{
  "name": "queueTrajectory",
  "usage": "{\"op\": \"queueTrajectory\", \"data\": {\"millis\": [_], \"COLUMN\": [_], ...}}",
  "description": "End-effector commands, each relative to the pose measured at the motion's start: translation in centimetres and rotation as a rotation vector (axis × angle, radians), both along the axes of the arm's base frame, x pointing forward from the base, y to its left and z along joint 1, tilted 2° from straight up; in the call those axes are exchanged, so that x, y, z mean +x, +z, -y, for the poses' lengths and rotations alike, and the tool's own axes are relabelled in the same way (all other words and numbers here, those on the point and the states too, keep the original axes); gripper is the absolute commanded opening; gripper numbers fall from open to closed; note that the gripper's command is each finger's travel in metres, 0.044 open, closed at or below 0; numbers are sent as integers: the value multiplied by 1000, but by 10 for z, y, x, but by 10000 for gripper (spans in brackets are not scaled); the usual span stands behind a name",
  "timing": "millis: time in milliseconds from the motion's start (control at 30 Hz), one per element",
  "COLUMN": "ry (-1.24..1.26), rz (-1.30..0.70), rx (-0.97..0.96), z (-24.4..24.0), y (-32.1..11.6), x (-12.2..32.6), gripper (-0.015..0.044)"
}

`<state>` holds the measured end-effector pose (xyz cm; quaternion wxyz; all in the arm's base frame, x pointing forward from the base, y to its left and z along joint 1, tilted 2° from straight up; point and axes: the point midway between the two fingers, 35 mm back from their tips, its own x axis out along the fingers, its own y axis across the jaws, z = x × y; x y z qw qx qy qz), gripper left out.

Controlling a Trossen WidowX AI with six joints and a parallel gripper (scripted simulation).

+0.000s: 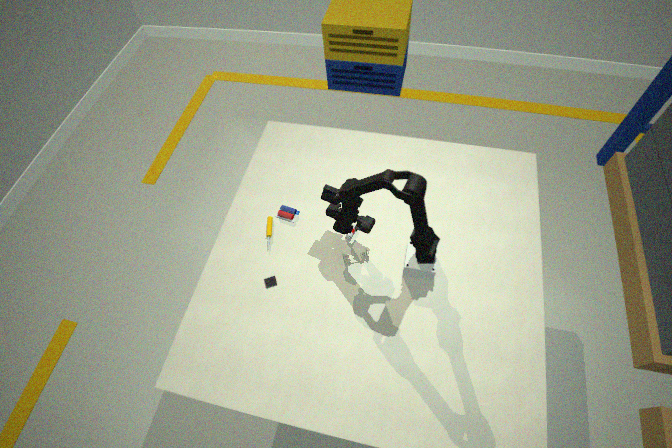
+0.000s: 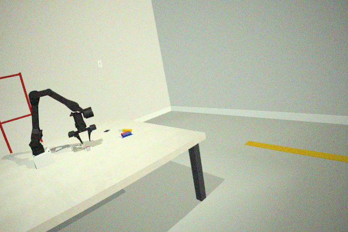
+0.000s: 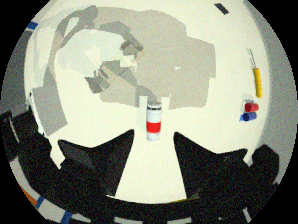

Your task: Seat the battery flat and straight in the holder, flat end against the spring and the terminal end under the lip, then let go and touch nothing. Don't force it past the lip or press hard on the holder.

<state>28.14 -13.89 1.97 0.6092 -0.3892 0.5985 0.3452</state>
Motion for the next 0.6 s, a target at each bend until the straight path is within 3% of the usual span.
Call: {"op": "queueTrajectory", "data": {"millis": [0, 567], "ry": [41, 41], "rz": [-24, -24], "rx": [5, 5], "z": [2, 3], "y": [0, -24], "x": [-1, 1], "gripper": [243, 243]}}
